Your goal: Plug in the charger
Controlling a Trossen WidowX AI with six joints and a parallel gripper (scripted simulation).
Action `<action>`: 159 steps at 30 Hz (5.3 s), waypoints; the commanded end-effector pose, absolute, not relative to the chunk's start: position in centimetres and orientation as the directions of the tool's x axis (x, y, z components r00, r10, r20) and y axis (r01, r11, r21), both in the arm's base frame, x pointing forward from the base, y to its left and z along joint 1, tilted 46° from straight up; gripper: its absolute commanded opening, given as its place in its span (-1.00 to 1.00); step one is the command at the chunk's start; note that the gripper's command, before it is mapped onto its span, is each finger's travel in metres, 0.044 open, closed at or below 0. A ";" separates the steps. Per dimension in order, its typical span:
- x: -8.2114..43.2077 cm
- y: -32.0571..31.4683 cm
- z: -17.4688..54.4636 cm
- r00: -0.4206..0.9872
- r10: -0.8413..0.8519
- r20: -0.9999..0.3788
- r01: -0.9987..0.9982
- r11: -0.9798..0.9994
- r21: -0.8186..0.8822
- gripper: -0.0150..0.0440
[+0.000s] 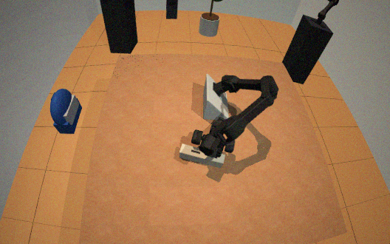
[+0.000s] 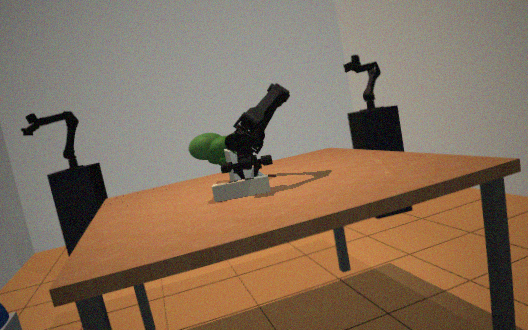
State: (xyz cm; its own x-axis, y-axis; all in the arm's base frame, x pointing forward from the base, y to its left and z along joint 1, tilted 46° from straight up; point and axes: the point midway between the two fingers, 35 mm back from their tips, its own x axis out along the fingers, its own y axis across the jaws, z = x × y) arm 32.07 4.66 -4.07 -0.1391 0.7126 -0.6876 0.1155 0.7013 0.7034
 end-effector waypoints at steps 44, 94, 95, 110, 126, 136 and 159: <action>33.8 4.6 -4.1 -0.133 0.715 -0.687 0.117 0.699 0.705 -0.49; 33.6 4.6 -4.0 -0.133 0.715 -0.687 0.117 0.699 0.705 -0.49; 33.6 4.6 -4.0 -0.133 0.715 -0.686 0.117 0.699 0.705 -0.49; 33.1 4.7 -4.1 -0.155 0.712 -0.685 0.132 0.702 0.700 -0.31; 33.0 4.7 -4.1 -0.155 0.712 -0.685 0.132 0.702 0.700 1.00; 32.8 4.7 -4.1 -0.150 0.713 -0.685 0.129 0.701 0.701 1.00; 32.2 4.7 -4.0 -0.139 0.714 -0.686 0.122 0.700 0.704 1.00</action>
